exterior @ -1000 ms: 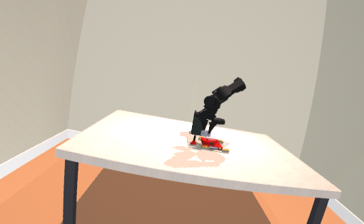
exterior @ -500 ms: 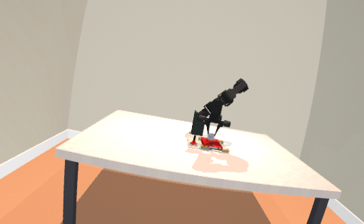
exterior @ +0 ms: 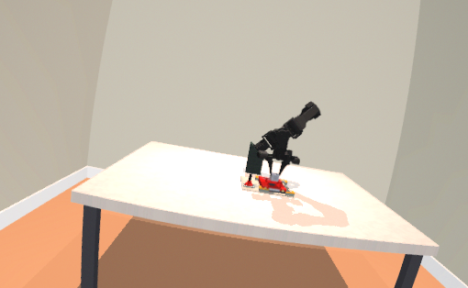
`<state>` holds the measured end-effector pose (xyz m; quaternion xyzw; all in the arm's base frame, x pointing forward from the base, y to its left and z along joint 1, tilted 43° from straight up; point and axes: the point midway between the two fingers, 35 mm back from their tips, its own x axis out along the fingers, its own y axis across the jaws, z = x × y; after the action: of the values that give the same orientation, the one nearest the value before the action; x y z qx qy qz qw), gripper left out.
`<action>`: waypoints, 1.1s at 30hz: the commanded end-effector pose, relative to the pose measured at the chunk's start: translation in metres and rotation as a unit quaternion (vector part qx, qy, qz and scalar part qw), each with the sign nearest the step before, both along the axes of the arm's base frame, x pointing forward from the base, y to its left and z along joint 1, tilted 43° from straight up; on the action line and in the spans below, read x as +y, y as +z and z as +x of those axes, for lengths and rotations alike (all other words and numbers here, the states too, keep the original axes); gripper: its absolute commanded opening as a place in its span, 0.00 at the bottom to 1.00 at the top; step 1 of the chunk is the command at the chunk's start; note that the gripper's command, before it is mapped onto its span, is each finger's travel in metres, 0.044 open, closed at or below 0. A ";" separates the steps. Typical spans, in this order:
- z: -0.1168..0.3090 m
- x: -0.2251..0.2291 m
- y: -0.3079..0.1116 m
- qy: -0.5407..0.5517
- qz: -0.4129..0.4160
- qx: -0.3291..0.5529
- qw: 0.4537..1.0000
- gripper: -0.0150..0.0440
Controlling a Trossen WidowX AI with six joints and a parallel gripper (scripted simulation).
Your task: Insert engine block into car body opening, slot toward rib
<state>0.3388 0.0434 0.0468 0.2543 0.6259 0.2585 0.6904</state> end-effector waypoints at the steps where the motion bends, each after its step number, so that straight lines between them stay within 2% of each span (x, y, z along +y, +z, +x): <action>1: 0.000 0.001 0.001 0.015 0.000 -0.015 1.000 0.52; 16: 0.000 0.000 0.000 -0.003 0.002 0.001 1.000 0.52; 25: 0.000 0.000 0.000 -0.066 0.009 0.059 0.996 0.52; 33: 0.000 0.000 0.000 -0.029 0.005 0.026 0.999 0.52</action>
<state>0.3390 0.0432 0.0463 0.2971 0.6404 0.2192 0.6734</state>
